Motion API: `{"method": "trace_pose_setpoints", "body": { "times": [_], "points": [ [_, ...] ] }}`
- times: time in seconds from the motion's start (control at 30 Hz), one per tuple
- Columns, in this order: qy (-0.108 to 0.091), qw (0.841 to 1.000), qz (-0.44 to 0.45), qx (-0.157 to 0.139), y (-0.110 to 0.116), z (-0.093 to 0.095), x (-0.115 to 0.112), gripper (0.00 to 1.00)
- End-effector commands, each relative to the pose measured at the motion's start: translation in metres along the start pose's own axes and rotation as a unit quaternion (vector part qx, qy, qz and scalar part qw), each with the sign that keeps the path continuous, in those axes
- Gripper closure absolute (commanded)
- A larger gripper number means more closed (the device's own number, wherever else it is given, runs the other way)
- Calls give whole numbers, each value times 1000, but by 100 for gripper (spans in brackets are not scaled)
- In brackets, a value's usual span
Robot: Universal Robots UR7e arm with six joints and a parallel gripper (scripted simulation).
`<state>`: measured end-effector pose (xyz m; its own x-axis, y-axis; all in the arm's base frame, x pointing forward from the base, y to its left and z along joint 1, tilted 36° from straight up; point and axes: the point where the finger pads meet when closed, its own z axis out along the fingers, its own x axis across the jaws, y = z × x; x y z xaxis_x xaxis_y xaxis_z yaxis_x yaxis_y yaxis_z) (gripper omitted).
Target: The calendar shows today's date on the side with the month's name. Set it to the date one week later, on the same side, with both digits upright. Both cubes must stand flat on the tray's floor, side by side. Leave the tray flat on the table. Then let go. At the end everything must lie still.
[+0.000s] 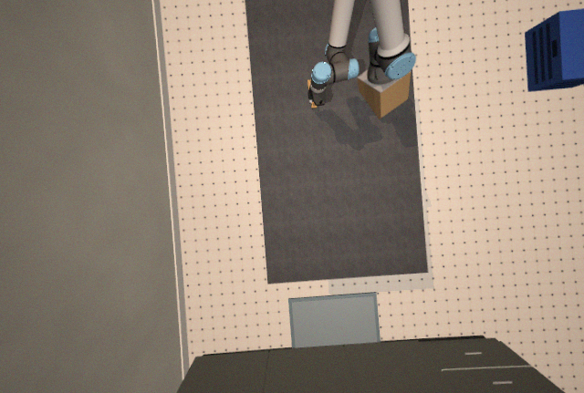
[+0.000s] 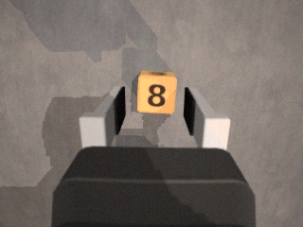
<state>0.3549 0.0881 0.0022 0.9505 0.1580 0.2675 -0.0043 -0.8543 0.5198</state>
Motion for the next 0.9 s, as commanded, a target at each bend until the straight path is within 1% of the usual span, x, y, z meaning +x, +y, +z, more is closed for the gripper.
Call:
{"method": "trace_pose_setpoints", "body": {
  "times": [0.0, 0.37, 0.87],
  "points": [
    [1, 1000, 0, 0, 0, 5, 0, 13],
    [1, 1000, 0, 0, 0, 9, 0, 13],
    [1, 1000, 0, 0, 0, 9, 0, 13]
  ]
}}
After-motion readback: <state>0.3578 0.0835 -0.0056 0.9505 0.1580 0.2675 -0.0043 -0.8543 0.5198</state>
